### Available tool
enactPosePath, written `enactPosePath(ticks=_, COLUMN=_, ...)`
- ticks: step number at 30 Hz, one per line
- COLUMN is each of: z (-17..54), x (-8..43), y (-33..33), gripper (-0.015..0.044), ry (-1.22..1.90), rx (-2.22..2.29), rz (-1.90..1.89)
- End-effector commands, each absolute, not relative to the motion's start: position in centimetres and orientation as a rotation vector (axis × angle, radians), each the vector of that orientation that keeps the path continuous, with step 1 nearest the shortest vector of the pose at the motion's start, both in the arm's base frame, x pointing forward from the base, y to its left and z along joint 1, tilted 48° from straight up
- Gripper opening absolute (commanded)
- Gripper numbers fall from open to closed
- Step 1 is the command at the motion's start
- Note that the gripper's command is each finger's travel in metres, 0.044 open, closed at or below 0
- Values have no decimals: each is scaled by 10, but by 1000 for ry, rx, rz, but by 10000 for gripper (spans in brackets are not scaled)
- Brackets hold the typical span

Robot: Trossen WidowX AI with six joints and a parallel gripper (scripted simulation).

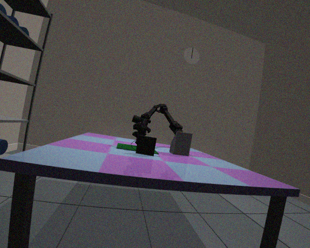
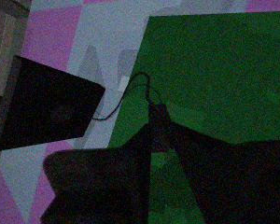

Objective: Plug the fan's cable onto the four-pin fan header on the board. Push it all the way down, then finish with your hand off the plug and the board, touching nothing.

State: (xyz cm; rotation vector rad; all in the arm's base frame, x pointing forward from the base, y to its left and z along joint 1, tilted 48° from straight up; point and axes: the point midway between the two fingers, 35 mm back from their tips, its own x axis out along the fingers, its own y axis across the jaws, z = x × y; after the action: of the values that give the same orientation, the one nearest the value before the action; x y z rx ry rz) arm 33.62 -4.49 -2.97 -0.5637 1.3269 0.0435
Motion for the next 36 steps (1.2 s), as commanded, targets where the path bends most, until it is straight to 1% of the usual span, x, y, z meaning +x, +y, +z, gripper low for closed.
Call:
enactPosePath(ticks=1, z=-30, x=336, y=-45, gripper=0, ry=1291, rx=-557, rz=72)
enactPosePath(ticks=36, z=-29, x=339, y=-52, gripper=0, ry=1018, rx=-544, rz=203)
